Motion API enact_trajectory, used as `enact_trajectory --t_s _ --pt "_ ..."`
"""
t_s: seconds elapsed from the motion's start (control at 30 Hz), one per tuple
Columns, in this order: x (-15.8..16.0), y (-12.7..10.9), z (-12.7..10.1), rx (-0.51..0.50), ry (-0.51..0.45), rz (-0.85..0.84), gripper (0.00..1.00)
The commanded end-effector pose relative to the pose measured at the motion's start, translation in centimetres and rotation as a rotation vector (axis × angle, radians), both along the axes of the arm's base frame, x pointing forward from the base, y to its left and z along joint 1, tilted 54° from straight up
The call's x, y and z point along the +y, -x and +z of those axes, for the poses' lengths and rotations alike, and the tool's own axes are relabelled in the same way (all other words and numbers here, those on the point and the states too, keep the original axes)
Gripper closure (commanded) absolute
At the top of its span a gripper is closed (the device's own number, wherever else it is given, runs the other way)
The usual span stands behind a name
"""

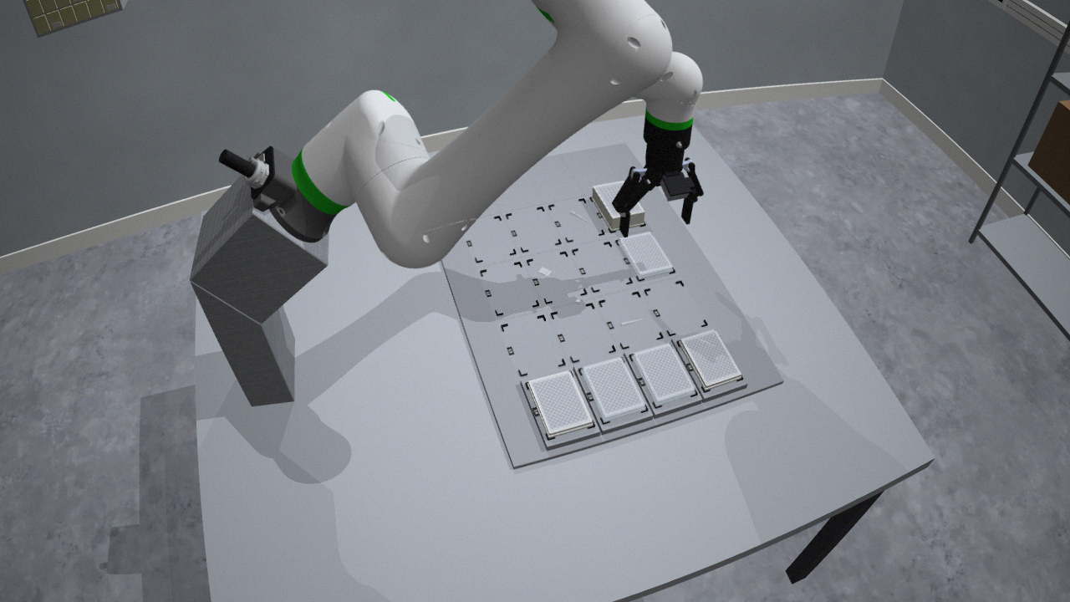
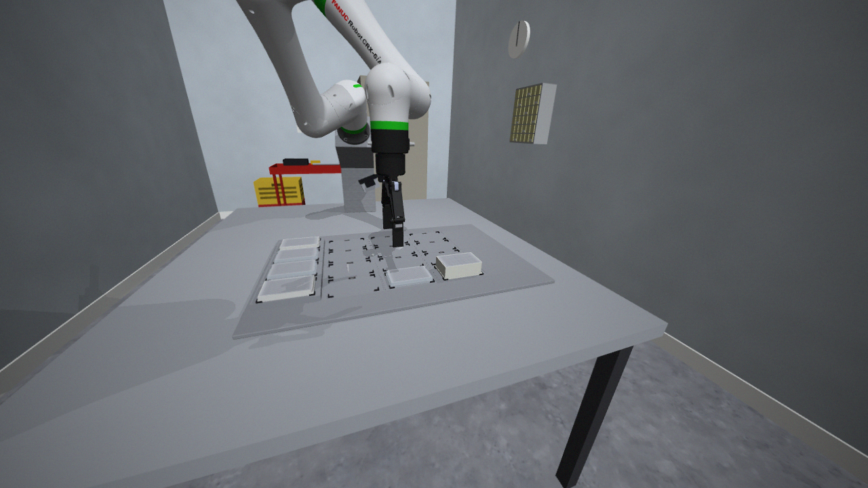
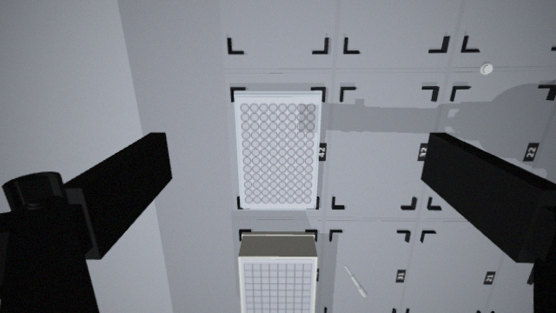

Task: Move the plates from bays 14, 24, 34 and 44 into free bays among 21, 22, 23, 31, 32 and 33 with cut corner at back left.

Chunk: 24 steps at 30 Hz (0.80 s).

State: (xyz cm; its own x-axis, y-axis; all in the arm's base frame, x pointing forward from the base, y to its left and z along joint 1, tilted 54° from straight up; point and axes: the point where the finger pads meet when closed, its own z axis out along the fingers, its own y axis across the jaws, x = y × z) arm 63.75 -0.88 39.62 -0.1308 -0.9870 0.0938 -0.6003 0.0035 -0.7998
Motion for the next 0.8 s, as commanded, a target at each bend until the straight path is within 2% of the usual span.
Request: enact_trajectory --t_s 0.0,0.23,0.77 --pt "0.0 0.0 0.1 -0.002 0.0 0.0 0.0" --pt "1.2 -0.1 0.0 -0.002 0.0 0.0 0.0" --pt "7.1 -0.9 -0.6 -0.002 0.0 0.0 0.0"
